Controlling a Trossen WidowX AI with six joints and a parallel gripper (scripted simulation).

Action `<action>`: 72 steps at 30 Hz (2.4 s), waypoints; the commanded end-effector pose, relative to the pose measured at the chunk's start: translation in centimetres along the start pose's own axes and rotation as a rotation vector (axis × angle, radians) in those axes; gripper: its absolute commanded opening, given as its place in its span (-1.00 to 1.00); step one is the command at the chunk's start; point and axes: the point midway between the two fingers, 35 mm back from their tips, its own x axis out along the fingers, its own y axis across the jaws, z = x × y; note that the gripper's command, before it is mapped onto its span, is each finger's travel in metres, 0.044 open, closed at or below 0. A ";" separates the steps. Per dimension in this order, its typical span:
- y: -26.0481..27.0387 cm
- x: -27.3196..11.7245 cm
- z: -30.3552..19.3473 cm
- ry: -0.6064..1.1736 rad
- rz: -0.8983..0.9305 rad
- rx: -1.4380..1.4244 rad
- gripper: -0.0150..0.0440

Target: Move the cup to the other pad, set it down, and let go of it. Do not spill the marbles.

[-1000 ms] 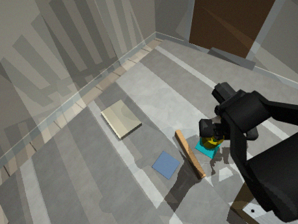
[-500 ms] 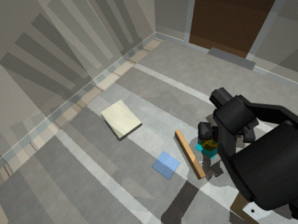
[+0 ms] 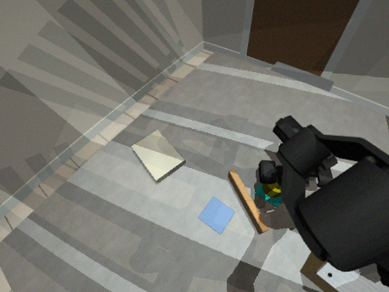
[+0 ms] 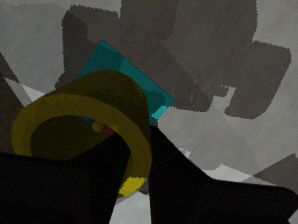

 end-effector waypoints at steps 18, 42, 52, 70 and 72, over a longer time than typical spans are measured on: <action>0.0 -0.4 0.1 -0.001 0.000 0.000 0.01; -0.2 -3.6 0.0 0.004 -0.002 0.008 0.01; -0.6 -4.8 -0.3 0.007 -0.002 0.011 0.01; -0.6 -6.4 -0.2 0.012 -0.003 0.018 1.00; -0.7 -7.4 -0.3 0.010 -0.004 0.017 1.00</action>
